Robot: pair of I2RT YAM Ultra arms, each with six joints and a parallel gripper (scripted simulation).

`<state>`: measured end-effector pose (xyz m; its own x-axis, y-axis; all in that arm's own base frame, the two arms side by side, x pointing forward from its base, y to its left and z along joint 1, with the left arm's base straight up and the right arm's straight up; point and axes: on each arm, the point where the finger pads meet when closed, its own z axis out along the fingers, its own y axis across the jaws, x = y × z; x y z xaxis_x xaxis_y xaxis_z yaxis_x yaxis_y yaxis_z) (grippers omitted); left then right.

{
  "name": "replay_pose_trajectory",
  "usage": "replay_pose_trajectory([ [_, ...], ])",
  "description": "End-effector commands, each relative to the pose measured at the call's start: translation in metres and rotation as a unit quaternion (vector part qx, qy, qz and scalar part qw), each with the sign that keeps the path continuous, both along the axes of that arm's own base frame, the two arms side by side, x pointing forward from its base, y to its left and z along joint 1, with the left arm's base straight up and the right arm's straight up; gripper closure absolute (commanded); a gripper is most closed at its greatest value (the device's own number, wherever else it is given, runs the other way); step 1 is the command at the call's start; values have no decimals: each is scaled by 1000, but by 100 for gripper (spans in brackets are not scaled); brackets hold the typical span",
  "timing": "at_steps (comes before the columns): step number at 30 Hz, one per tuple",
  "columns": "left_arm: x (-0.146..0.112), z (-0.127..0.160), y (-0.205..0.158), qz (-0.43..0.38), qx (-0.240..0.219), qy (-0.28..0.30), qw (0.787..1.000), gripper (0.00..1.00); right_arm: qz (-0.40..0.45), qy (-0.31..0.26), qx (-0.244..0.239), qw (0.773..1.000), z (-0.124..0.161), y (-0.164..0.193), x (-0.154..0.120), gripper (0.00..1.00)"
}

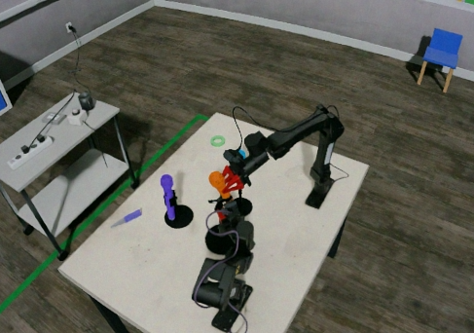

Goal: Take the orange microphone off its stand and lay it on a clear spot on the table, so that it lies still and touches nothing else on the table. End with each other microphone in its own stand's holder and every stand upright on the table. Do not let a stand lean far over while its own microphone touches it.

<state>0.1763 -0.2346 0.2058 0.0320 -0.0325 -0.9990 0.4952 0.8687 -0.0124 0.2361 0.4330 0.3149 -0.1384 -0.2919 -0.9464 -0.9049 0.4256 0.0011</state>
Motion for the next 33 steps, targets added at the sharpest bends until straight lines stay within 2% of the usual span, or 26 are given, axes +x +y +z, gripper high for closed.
replay_pose_trajectory([
  [1, 7, -79, 9, 25, 173, 38, 984, 100, -5, -36, 75, 996, 69, 6, 8, 100],
  [6, 7, -79, 9, 25, 173, 38, 984, 100, -6, -32, 67, 997, 71, 7, 6, 100],
  [7, 7, -79, 9, 25, 173, 38, 984, 100, -6, -44, 88, 995, 85, 6, 6, 100],
  [9, 7, -79, 9, 25, 173, 38, 984, 100, -6, -44, 88, 995, 85, 6, 6, 100],
  [11, 7, -79, 9, 25, 173, 38, 984, 100, -4, -30, 64, 997, 73, 10, 5, 100],
  [22, 7, -79, 9, 25, 173, 38, 984, 100, -8, -32, 65, 997, 88, 12, 10, 100],
  [23, 7, -79, 9, 25, 173, 38, 984, 100, -7, -32, 66, 997, 90, 12, 9, 100],
  [24, 7, -79, 9, 25, 173, 38, 984, 100, -7, -44, 87, 995, 104, 10, 8, 100],
  [26, 7, -79, 9, 25, 173, 38, 984, 100, -7, -44, 87, 995, 104, 10, 8, 100],
  [27, 7, -79, 9, 26, 172, 38, 984, 100, -8, -32, 66, 997, 92, 13, 10, 100],
  [33, 7, -79, 9, 26, 172, 38, 984, 100, -8, -33, 68, 997, 101, 15, 10, 100],
])
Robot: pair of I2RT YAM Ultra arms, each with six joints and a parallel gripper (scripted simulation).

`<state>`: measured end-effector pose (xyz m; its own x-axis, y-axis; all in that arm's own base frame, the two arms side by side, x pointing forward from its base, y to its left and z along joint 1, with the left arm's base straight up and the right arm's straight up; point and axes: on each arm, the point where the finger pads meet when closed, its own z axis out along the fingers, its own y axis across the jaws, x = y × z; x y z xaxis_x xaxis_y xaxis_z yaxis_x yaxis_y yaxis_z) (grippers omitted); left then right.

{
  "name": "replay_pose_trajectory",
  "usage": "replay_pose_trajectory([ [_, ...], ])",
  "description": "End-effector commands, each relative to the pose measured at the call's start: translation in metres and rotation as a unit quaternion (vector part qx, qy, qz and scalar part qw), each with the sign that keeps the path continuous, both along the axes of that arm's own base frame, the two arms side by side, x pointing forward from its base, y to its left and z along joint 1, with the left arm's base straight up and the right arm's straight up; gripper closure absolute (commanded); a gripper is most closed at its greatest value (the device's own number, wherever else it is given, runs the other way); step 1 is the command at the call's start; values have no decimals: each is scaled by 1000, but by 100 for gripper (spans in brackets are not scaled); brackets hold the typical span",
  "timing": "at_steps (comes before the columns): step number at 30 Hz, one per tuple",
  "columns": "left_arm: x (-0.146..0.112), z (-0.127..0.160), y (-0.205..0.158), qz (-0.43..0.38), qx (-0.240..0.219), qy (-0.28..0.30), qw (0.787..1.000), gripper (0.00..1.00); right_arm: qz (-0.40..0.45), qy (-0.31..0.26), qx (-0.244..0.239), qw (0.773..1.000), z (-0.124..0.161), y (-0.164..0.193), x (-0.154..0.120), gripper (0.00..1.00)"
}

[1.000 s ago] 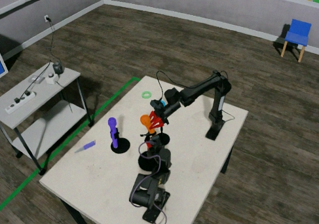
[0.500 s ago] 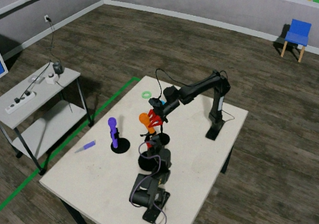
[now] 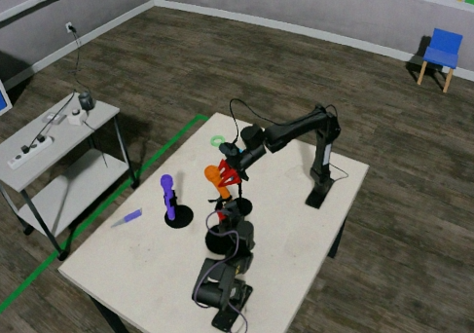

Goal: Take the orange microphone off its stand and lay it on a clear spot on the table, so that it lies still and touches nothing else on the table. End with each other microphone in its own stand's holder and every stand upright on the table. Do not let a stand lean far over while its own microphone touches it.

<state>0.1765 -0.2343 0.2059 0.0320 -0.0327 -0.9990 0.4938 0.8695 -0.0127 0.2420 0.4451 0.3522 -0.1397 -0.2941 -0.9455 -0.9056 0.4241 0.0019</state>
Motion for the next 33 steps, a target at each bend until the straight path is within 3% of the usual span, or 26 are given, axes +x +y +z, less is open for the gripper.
replay_pose_trajectory([
  [1, 7, -79, 9, 25, 173, 38, 984, 100, -8, -34, 70, 997, 65, 4, 4, 100],
  [7, 7, -79, 9, 25, 173, 38, 984, 100, -12, -32, 65, 997, 70, 4, 8, 100],
  [8, 7, -79, 9, 25, 173, 38, 984, 100, -12, -45, 87, 995, 85, 2, 7, 100],
  [10, 7, -79, 9, 25, 173, 38, 984, 100, -12, -45, 87, 995, 85, 2, 7, 100],
  [11, 7, -79, 9, 25, 173, 38, 984, 100, -11, -31, 63, 997, 72, 4, 7, 100],
  [24, 7, -79, 9, 25, 173, 38, 984, 100, -10, -31, 63, 997, 88, 9, 8, 100],
  [25, 7, -79, 9, 25, 173, 38, 984, 100, -10, -44, 85, 995, 102, 8, 7, 100],
  [27, 7, -79, 9, 25, 173, 38, 984, 100, -10, -44, 85, 995, 102, 8, 7, 100],
  [28, 7, -79, 9, 25, 173, 38, 984, 100, -11, -30, 57, 998, 88, 9, 9, 100],
  [33, 7, -79, 9, 25, 173, 38, 984, 100, -8, -39, 59, 997, 97, 11, 10, 100],
])
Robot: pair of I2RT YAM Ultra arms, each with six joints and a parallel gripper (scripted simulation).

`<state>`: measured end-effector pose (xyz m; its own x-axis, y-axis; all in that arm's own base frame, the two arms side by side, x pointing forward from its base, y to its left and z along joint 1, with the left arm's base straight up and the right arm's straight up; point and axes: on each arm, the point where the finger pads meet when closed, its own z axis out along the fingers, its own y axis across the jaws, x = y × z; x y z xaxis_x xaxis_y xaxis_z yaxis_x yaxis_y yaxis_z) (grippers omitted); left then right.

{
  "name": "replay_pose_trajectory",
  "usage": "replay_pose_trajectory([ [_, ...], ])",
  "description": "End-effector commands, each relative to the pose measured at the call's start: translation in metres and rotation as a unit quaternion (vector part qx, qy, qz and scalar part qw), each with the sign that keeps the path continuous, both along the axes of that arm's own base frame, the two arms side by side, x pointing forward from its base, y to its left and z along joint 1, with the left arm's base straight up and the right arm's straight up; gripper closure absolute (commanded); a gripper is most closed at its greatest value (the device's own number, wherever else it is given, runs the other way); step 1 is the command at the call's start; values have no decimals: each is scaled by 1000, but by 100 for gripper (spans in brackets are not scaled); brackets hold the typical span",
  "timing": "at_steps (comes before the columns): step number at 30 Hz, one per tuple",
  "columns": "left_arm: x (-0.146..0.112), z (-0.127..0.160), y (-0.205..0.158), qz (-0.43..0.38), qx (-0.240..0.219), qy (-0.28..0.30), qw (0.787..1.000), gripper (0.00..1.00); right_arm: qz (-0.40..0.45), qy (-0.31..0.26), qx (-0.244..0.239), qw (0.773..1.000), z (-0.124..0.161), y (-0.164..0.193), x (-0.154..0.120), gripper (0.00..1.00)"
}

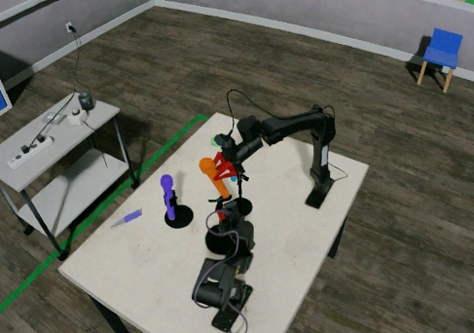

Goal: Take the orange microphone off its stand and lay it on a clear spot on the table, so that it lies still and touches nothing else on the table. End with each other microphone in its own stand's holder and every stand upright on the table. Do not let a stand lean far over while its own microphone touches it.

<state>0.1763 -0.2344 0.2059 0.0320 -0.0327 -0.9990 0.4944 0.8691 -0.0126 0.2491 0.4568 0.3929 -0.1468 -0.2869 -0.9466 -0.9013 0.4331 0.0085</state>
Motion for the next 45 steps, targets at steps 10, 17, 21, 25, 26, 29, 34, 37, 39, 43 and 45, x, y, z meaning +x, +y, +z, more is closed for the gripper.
replay_pose_trajectory([
  [10, 7, -79, 9, 26, 173, 38, 984, 100, 0, -46, 63, 997, 73, -1, 1, 100],
  [17, 7, -80, 9, 25, 173, 38, 984, 100, 2, -55, 81, 995, 100, -11, -4, 100],
  [21, 7, -80, 9, 25, 173, 38, 984, 100, 2, -59, 87, 994, 104, -12, -5, 100],
  [25, 7, -80, 9, 25, 173, 38, 984, 100, 2, -60, 90, 994, 106, -12, -5, 100],
  [26, 7, -80, 9, 25, 173, 38, 984, 100, 2, -59, 88, 994, 105, -12, -5, 100],
  [29, 7, -80, 9, 25, 173, 38, 984, 100, 1, -54, 79, 995, 97, -10, -4, 100],
  [34, 7, -80, 9, 25, 173, 38, 984, 100, 2, -62, 93, 994, 108, -13, -5, 100],
  [37, 6, -81, 9, 25, 195, 44, 980, 0, 2, -61, 92, 994, 107, -13, -6, 100],
  [39, 6, -79, 6, 22, 197, 45, 979, 0, 2, -61, 92, 994, 107, -13, -6, 100],
  [43, 4, -78, 4, 14, 194, 46, 980, 0, 2, -61, 92, 994, 108, -13, -6, 100],
  [45, 4, -78, 4, 14, 194, 46, 980, 0, 2, -61, 92, 994, 108, -13, -6, 100],
])
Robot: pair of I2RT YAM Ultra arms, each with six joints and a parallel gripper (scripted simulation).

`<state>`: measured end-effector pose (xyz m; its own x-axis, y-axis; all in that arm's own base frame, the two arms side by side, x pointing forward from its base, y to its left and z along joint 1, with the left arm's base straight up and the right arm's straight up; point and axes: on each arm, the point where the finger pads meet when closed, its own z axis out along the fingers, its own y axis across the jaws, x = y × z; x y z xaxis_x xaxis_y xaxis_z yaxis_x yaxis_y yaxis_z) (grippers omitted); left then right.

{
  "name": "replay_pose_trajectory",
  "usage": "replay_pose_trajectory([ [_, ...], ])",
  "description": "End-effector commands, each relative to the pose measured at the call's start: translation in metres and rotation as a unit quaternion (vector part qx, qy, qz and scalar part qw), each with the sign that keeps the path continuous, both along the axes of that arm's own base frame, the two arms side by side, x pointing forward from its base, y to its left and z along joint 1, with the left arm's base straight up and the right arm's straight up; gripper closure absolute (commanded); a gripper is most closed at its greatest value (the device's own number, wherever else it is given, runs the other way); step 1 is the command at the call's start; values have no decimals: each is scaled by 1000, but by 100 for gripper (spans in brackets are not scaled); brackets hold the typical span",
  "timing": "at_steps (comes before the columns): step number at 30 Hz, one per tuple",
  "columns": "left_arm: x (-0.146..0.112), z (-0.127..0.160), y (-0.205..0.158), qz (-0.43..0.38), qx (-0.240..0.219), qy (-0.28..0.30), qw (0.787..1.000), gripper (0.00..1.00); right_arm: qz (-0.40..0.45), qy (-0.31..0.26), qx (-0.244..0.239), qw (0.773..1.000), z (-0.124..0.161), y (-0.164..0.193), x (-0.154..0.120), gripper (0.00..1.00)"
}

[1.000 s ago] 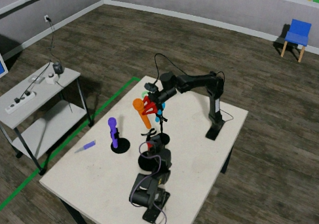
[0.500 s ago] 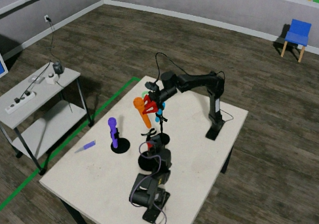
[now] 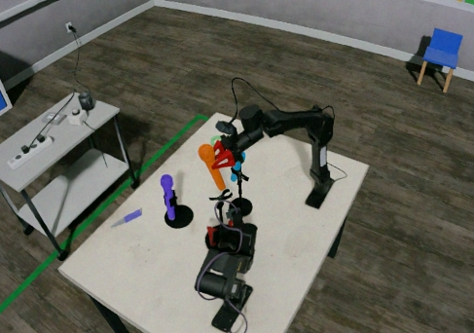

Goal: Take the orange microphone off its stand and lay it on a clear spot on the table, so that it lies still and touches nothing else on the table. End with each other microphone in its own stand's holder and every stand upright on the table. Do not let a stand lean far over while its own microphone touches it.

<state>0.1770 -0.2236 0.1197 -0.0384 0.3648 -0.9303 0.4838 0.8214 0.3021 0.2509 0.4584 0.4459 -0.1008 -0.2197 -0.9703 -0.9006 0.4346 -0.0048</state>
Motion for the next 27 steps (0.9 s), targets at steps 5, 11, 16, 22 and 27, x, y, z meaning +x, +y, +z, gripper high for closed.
replay_pose_trajectory([
  [5, 4, 12, -5, 7, -15, 9, 1000, 0, 3, -38, 57, 998, 55, -15, -8, 100],
  [11, 4, 13, -6, 7, -16, 8, 1000, 2, 3, -38, 57, 998, 55, -15, -8, 100],
  [16, 1, 15, -5, 12, -16, 4, 1000, 2, 3, -38, 57, 998, 55, -15, -8, 100],
  [22, -3, 16, -2, 12, -16, 5, 1000, 2, 3, -38, 57, 998, 55, -15, -8, 100],
  [27, -8, 18, 0, 12, -17, 5, 1000, 2, 3, -38, 57, 998, 55, -15, -8, 100],
])
